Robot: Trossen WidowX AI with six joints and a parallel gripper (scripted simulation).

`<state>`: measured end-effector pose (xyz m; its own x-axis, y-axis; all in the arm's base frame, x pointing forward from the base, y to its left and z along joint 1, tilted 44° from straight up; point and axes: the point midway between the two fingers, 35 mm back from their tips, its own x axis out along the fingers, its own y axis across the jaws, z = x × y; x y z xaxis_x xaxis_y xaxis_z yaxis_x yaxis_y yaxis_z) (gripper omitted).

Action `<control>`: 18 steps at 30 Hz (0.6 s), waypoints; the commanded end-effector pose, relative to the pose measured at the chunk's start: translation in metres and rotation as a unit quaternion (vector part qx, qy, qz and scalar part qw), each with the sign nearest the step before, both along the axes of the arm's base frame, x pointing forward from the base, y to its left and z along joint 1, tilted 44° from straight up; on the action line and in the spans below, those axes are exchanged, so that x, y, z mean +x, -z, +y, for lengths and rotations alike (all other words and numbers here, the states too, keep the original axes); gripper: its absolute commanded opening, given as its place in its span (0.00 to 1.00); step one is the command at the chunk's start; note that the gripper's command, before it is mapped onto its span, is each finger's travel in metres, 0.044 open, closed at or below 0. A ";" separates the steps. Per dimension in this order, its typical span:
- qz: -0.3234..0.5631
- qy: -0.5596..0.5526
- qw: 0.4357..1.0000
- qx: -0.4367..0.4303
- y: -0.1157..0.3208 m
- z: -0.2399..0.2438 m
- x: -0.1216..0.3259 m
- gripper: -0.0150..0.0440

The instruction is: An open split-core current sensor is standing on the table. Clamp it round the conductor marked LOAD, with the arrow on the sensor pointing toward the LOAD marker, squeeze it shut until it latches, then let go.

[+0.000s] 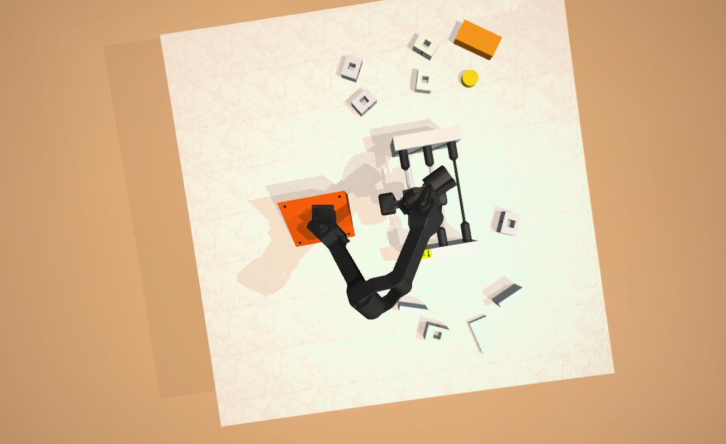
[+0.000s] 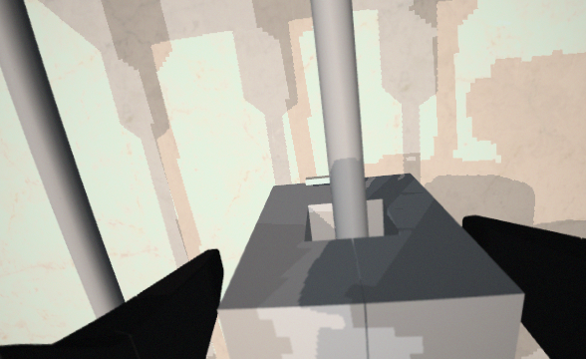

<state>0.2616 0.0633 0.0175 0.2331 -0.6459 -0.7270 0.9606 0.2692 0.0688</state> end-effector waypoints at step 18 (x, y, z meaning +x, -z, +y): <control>0.022 0.022 0.999 -0.008 -0.084 0.069 -0.017 1.00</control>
<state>0.2470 0.1279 0.0958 0.1870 -0.6602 -0.7274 0.9702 0.2402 0.0313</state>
